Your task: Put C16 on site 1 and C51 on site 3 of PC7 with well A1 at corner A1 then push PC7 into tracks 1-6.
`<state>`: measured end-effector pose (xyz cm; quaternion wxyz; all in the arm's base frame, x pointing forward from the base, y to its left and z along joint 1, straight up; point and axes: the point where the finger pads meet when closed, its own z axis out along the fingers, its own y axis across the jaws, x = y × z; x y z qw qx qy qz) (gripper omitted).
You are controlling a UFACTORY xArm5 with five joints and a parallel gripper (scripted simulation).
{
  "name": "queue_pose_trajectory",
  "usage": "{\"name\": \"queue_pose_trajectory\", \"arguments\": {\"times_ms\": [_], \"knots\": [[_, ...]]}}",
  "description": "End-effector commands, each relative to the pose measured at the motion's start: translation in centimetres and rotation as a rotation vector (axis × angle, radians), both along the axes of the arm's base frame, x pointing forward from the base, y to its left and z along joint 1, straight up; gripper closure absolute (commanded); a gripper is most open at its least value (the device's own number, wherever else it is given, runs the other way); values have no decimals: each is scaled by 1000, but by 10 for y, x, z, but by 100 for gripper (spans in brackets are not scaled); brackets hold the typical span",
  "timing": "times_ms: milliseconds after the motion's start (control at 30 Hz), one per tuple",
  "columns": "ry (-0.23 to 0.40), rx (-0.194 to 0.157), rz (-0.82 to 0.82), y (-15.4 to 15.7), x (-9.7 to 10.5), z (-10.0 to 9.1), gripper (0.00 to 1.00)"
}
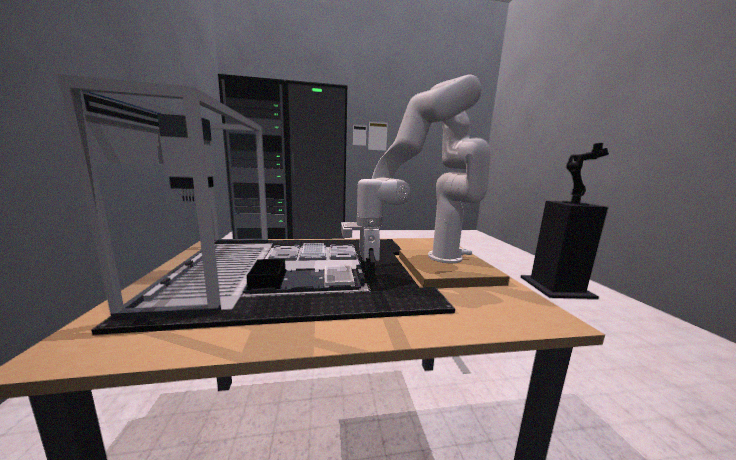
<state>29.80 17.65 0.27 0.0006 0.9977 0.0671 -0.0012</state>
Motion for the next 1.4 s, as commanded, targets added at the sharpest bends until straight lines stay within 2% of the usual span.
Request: {"name": "queue_pose_trajectory", "arguments": {"times_ms": [0, 1367], "knots": [[-4, 0, 0, 1, 5, 1, 19], [-4, 0, 0, 6, 42, 1, 19]]}}
